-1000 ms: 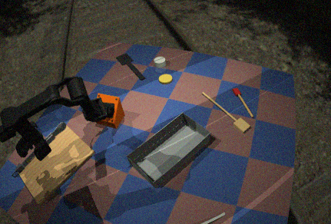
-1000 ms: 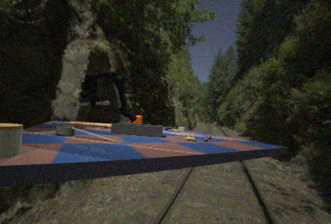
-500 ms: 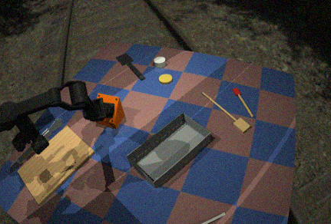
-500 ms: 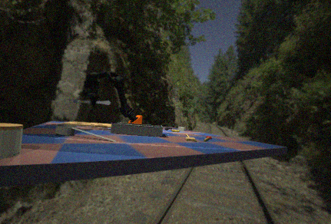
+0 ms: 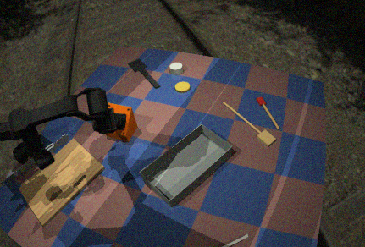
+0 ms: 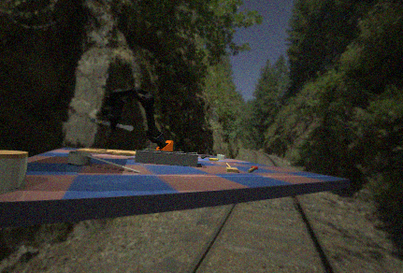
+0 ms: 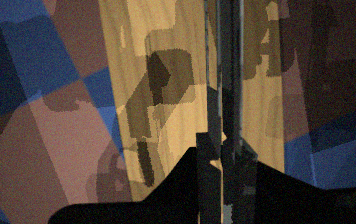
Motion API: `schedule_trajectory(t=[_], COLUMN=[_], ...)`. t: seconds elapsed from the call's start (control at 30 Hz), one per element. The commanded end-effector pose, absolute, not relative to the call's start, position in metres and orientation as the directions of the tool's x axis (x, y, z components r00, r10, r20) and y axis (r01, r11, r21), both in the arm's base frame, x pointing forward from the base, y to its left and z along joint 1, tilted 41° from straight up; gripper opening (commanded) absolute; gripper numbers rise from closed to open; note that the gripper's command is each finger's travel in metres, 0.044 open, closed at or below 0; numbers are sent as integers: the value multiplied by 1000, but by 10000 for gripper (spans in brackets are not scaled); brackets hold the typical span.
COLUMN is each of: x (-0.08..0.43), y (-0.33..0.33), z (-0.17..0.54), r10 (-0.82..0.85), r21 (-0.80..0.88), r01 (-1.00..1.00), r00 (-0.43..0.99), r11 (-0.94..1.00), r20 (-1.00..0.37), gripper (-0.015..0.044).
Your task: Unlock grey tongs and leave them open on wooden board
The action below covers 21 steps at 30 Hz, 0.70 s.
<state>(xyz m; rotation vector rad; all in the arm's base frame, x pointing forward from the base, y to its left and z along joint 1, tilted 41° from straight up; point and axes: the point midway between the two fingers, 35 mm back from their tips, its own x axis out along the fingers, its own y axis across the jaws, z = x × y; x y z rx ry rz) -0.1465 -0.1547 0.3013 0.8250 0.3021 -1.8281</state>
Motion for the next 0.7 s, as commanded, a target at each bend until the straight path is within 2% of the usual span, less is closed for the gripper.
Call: schedule_trajectory(t=[0.0,0.67], x=[-150,-160], y=[-155,-150], z=[301,306], r10=[-753,-830], r21=[173,193], r01=[880,821], r00=[-260,-473], r11=[-443,-537], r20=[-605,-297], gripper=[-150,-150])
